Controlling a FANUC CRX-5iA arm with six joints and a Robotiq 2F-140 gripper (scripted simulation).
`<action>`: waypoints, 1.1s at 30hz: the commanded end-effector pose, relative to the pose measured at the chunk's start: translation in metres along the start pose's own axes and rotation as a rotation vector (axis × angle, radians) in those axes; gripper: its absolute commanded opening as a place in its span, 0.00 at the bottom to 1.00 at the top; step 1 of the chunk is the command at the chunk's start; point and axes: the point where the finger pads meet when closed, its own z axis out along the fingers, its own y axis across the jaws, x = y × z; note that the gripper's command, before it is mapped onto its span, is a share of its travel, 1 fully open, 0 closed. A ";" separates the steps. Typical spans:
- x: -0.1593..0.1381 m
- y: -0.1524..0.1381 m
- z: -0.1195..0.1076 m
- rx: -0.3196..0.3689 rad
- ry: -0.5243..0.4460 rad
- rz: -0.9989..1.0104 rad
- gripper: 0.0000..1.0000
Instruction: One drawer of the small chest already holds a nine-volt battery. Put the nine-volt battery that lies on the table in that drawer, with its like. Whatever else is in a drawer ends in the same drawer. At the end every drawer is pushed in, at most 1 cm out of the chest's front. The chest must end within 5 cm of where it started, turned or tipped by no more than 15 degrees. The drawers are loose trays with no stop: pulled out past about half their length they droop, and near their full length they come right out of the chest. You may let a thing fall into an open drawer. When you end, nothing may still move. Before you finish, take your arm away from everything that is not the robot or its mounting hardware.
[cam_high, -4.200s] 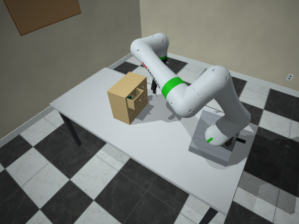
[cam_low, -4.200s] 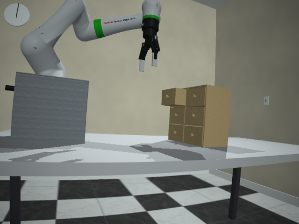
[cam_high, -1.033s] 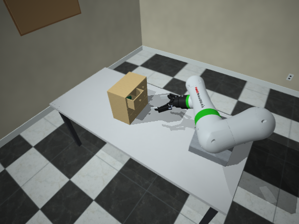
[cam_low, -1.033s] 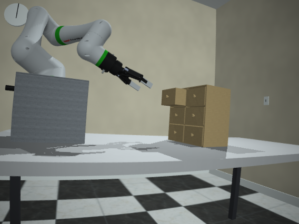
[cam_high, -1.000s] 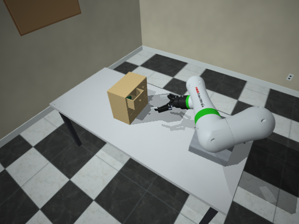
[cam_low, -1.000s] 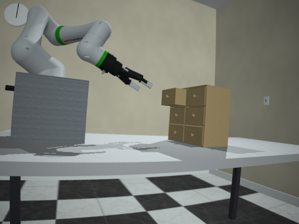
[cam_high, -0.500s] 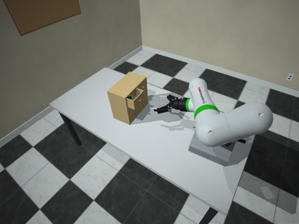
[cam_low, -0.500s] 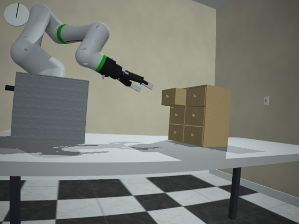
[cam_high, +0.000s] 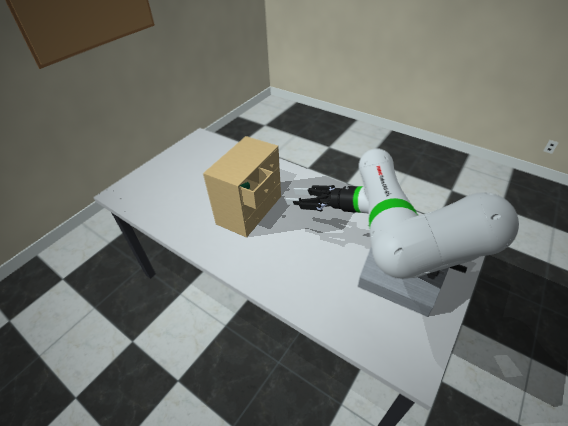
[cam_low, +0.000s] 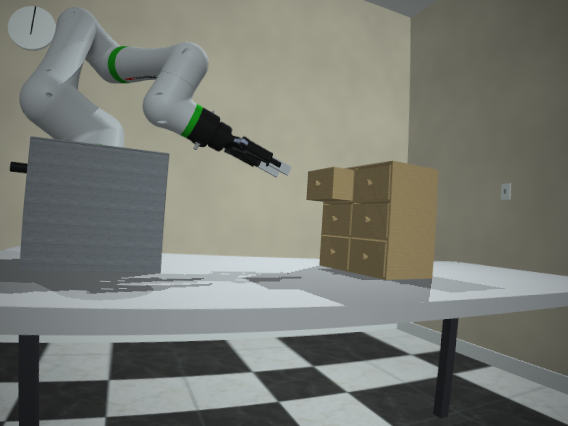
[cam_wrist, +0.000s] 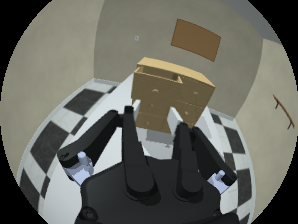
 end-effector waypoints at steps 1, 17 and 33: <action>0.000 0.000 0.000 0.000 0.000 0.000 0.00; 0.000 0.000 0.003 0.000 0.000 0.000 0.00; 0.002 0.000 0.043 0.000 0.000 0.000 0.00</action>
